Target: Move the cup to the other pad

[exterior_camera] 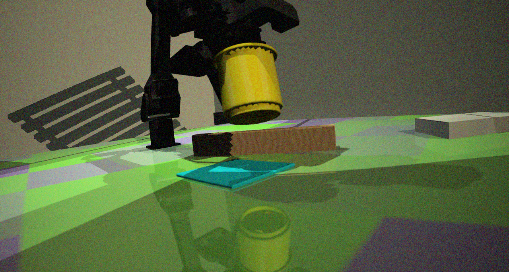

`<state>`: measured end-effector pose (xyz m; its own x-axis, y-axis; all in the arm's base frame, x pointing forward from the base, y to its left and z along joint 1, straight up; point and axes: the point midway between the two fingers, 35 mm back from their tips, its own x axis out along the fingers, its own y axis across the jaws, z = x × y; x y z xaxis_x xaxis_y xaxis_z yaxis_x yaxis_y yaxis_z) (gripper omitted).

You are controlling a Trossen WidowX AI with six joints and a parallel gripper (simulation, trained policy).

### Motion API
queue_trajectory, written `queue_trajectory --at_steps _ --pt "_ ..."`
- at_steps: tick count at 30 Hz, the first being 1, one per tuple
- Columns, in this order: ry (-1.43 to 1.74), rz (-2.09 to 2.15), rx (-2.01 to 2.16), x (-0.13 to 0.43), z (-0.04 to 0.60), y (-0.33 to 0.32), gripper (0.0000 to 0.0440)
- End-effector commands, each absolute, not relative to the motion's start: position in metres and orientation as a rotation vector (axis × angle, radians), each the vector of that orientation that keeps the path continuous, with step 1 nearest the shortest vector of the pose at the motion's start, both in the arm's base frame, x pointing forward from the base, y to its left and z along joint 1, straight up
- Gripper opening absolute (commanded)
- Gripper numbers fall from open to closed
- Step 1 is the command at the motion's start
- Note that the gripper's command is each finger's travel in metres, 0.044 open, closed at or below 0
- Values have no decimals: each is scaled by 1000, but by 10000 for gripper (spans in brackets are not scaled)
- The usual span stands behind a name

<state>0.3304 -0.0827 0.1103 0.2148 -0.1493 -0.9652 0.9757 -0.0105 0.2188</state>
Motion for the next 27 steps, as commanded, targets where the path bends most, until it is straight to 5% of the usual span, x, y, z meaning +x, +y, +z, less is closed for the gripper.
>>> queue_trajectory --at_steps 1,11,17,27 --pt "925 -1146 1214 328 101 -86 10" --pt "943 -1194 1219 317 77 -92 60" --pt "910 -1184 1252 319 76 -97 160" --pt "886 -1147 1303 314 92 -98 183"
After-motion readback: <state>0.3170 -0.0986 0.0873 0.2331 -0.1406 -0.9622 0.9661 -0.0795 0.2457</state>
